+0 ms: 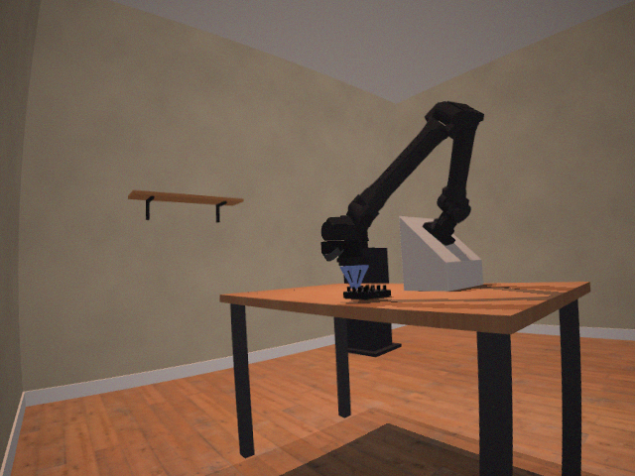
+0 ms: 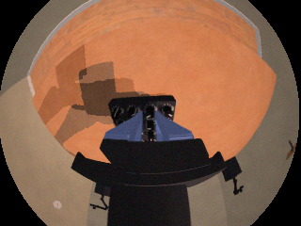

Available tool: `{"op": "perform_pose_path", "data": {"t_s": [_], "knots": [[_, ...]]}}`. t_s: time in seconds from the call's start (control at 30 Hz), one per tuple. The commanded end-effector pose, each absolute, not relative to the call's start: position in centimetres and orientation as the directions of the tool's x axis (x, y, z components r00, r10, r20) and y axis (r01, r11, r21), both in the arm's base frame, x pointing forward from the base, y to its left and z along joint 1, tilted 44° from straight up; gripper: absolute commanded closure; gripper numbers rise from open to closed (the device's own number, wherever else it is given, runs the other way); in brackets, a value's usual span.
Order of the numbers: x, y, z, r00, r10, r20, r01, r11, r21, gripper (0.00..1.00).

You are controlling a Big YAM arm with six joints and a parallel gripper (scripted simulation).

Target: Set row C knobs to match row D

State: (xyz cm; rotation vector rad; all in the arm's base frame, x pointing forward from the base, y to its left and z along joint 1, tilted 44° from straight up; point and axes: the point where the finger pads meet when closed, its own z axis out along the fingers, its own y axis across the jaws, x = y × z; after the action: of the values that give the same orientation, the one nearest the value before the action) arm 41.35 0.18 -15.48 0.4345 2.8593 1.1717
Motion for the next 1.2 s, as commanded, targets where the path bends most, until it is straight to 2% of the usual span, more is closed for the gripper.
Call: {"op": "perform_pose_path", "data": {"t_s": [0.0, 0.2, 0.23, 1.17], "knots": [[42.03, 0.28, -15.77, -0.960, 0.268, 0.082, 0.248, 0.677, 0.693, 0.80], [42.03, 0.28, -15.77, -0.960, 0.268, 0.082, 0.248, 0.677, 0.693, 0.80], [42.03, 0.28, -15.77, -0.960, 0.268, 0.082, 0.248, 0.677, 0.693, 0.91], [42.00, 0.28, -15.77, -0.960, 0.268, 0.083, 0.249, 0.677, 0.693, 0.91]]}}
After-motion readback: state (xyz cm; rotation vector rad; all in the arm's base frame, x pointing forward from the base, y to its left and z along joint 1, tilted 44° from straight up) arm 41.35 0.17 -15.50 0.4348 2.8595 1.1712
